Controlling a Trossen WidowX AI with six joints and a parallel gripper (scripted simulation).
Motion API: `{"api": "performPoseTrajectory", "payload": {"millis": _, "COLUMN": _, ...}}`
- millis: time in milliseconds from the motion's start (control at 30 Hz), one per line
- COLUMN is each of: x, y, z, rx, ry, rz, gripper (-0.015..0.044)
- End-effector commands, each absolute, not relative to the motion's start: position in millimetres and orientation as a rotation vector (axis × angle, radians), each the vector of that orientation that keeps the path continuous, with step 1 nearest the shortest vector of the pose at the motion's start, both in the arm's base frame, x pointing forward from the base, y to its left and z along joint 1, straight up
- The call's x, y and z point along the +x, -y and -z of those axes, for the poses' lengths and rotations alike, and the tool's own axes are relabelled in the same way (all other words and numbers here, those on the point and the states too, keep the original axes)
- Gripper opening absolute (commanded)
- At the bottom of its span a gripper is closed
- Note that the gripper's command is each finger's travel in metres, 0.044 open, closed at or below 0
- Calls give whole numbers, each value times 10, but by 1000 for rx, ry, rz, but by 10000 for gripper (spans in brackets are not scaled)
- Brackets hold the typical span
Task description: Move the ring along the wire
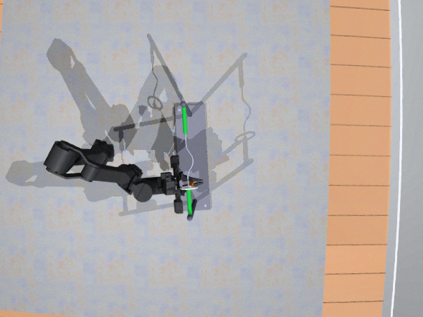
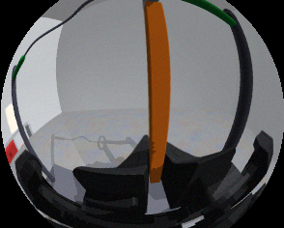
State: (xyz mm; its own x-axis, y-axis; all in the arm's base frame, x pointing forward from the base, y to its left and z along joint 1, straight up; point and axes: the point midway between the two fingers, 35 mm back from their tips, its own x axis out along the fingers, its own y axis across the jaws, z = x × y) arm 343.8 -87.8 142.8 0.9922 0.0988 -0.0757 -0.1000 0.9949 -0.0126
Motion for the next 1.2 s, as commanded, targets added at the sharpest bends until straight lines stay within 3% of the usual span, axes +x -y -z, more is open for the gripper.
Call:
{"api": "performPoseTrajectory", "payload": {"millis": 0, "x": 3427, "y": 840, "z": -1437, "rx": -15, "ry": -71, "rz": -95, "gripper": -150}}
{"api": "performPoseTrajectory", "payload": {"millis": 1167, "x": 3452, "y": 430, "z": -1443, "rx": 71, "ry": -41, "rz": 115, "gripper": -150}}
